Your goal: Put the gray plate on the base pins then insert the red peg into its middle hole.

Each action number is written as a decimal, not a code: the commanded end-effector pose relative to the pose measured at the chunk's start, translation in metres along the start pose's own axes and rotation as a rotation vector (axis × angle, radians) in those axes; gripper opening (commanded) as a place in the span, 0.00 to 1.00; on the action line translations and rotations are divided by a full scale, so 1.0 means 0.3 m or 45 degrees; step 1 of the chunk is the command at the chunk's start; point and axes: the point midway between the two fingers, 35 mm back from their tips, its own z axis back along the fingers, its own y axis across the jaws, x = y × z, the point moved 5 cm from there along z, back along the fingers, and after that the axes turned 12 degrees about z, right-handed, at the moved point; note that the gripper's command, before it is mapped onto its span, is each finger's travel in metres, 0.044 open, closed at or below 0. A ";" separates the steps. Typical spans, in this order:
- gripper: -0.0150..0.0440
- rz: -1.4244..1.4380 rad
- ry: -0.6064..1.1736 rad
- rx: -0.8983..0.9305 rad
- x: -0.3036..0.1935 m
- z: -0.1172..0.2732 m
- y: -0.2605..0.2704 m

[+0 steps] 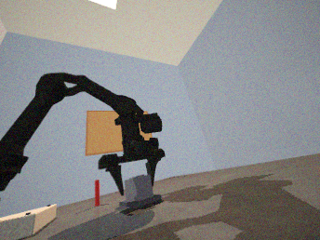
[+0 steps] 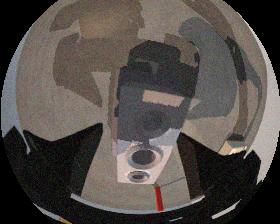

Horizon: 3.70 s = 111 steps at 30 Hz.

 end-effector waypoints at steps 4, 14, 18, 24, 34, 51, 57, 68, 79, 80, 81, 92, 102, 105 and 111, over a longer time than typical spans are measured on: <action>1.00 0.000 -0.001 0.001 0.003 0.032 0.005; 1.00 0.002 0.004 0.002 0.008 0.392 0.007; 1.00 0.008 0.004 0.002 -0.002 0.392 0.008; 1.00 0.200 0.015 0.005 -0.303 0.401 0.021; 1.00 0.507 0.030 0.005 -0.710 0.395 -0.122; 1.00 0.507 0.029 0.005 -0.703 0.241 -0.113; 1.00 0.507 0.029 0.005 -0.704 0.212 -0.111; 1.00 0.507 0.029 0.005 -0.705 0.152 -0.108; 1.00 0.507 0.029 0.005 -0.706 0.092 -0.110; 1.00 0.507 0.029 0.005 -0.706 0.087 -0.111; 1.00 0.507 0.029 0.005 -0.706 0.082 -0.111; 0.78 0.507 0.029 0.004 -0.706 0.058 -0.113; 0.33 0.507 0.029 0.004 -0.706 0.058 -0.113; 0.30 0.507 0.029 0.004 -0.706 0.058 -0.113; 0.25 0.507 0.029 0.004 -0.706 0.058 -0.113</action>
